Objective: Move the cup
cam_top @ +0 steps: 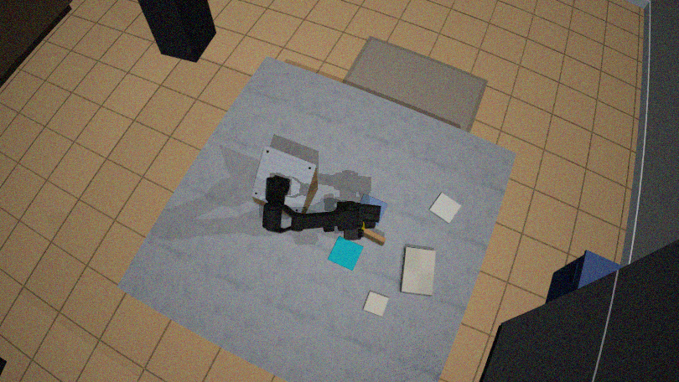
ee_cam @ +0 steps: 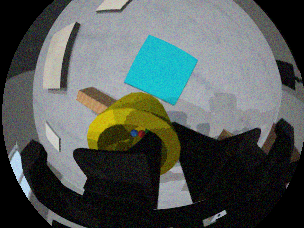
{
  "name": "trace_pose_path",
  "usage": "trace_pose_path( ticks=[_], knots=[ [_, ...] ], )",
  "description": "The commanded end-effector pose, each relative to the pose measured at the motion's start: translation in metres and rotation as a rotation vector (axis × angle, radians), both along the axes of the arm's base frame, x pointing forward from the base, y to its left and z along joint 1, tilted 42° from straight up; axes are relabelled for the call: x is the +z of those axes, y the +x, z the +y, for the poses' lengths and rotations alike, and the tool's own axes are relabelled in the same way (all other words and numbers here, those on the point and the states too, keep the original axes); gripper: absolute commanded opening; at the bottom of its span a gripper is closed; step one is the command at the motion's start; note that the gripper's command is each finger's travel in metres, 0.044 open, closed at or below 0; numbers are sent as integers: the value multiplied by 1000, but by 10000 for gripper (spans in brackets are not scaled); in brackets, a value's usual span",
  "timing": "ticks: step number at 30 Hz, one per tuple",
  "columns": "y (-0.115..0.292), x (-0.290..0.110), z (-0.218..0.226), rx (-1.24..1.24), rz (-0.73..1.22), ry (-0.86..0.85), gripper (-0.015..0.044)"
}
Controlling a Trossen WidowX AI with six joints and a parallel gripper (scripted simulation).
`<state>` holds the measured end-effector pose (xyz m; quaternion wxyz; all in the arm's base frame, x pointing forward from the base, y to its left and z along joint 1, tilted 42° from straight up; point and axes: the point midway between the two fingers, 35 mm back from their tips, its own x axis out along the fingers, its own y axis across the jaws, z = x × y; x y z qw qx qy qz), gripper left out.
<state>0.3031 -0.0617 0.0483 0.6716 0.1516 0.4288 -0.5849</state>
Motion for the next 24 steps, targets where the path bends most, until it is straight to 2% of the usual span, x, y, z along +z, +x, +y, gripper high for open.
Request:
trace_pose_path(
  ticks=[1, 24],
  knots=[
    [-2, 10, -8, 6, -5, -5, 0],
    [-13, 57, -51, 5, -4, -9, 0]
  ],
)
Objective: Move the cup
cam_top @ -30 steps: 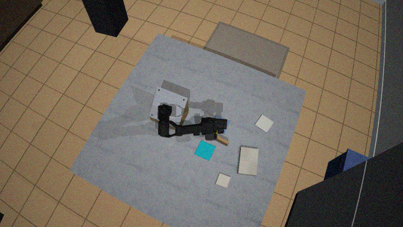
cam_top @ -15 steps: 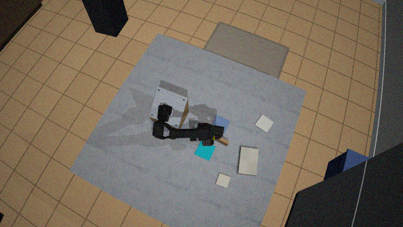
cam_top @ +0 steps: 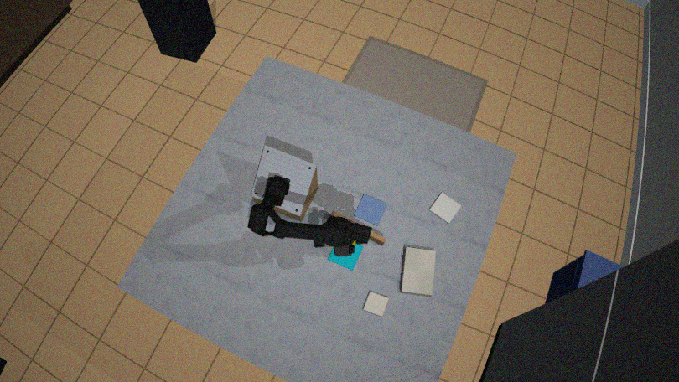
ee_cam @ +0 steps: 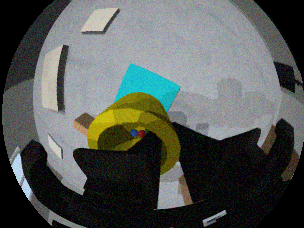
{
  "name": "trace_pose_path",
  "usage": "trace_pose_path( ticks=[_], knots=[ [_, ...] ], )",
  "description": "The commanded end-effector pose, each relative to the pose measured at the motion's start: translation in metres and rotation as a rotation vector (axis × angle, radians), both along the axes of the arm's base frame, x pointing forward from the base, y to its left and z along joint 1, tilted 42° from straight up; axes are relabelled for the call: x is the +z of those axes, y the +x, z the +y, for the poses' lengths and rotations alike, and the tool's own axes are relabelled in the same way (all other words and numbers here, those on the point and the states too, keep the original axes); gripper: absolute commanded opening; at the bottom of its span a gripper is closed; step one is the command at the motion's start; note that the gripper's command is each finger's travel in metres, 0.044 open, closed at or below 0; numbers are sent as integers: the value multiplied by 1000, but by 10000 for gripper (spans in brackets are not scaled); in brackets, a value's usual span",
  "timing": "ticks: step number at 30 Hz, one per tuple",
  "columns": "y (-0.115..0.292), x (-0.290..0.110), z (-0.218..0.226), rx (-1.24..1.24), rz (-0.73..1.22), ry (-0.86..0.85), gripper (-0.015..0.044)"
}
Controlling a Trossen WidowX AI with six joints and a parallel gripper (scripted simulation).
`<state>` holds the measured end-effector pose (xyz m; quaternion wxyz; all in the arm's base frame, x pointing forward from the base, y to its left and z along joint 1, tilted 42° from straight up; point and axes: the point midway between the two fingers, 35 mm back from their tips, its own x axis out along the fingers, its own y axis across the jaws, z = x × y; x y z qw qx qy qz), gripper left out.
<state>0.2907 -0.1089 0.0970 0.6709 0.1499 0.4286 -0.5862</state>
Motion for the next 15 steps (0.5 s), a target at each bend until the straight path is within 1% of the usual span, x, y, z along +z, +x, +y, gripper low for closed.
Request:
trace_pose_path(
  ticks=[1, 15],
  knots=[
    [0, 8, -4, 7, -7, -5, 0],
    [0, -6, -15, 7, -7, -6, 0]
  ],
)
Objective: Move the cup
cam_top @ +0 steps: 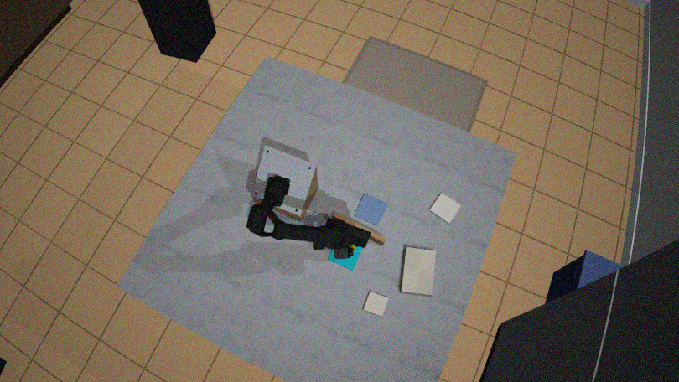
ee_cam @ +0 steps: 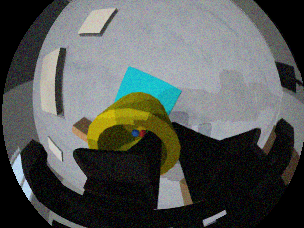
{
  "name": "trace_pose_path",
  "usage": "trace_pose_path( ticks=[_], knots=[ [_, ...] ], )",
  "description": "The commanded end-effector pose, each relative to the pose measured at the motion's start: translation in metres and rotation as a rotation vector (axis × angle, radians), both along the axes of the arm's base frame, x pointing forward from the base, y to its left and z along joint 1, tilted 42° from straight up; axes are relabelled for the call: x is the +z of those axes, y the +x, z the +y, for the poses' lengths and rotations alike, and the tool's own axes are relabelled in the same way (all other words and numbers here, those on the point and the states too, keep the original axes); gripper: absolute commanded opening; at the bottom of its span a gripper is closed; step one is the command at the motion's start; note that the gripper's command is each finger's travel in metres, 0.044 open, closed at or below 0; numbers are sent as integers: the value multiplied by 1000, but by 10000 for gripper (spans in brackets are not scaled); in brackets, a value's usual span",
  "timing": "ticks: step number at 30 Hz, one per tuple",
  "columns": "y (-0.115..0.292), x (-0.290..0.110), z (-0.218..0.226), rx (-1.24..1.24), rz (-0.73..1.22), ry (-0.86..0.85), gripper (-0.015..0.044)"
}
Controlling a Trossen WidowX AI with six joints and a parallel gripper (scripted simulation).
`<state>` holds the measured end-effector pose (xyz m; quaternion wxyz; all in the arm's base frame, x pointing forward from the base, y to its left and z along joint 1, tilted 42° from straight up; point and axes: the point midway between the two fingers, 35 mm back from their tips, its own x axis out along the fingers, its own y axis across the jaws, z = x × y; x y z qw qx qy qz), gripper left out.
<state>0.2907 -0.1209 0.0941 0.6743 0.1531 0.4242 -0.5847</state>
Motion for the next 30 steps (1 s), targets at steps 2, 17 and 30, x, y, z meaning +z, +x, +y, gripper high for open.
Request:
trace_pose_path(
  ticks=[2, 17, 30],
  knots=[
    [0, -6, -5, 5, 6, -5, 0],
    [-1, -22, -21, 5, 6, -6, 0],
    [-3, -37, -34, 5, 6, -8, 0]
  ],
)
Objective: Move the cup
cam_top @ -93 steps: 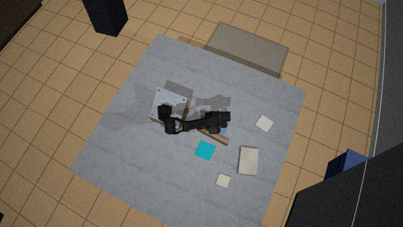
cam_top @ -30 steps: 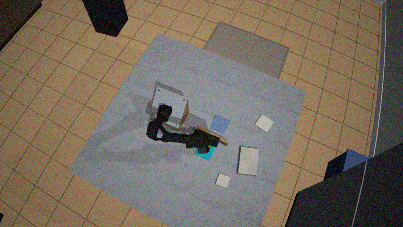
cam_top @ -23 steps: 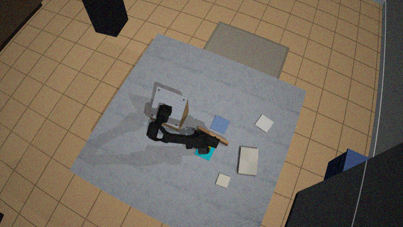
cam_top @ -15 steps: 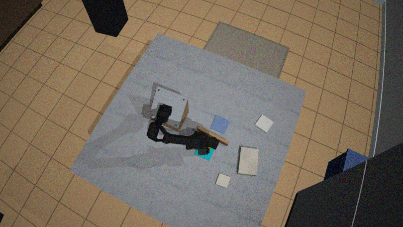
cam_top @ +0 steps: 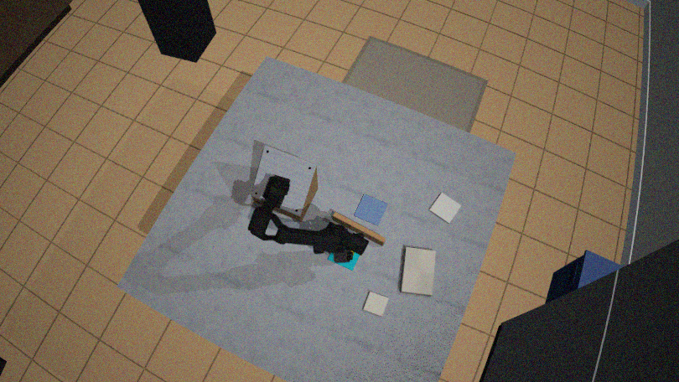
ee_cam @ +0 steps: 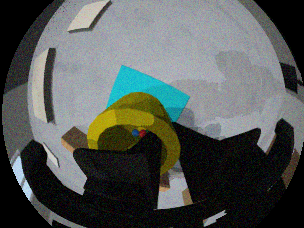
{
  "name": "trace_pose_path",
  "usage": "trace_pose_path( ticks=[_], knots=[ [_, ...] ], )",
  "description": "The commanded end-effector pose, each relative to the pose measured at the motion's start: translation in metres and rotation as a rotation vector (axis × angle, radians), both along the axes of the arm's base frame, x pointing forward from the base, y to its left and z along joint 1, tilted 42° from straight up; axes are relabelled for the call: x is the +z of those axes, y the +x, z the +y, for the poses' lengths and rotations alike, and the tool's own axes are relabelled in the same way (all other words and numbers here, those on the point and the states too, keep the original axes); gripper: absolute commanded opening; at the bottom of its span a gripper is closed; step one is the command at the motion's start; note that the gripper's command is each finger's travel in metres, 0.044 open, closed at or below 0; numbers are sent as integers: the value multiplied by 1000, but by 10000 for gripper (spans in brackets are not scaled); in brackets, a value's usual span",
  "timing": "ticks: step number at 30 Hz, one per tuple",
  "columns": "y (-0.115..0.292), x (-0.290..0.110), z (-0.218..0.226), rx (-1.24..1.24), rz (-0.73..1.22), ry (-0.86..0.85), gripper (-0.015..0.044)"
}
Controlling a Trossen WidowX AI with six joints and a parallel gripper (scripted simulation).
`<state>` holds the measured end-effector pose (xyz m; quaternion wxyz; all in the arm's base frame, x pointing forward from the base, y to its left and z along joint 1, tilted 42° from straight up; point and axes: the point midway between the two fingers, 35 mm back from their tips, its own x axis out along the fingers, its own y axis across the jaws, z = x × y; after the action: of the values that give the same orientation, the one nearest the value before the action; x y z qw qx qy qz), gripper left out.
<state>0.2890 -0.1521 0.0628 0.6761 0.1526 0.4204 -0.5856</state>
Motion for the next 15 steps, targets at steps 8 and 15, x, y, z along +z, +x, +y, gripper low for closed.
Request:
trace_pose_path(
  ticks=[8, 15],
  knots=[
    [-2, -12, -9, 4, 12, -2, 0],
    [-2, -9, -8, -2, 3, -2, 0]
  ],
)
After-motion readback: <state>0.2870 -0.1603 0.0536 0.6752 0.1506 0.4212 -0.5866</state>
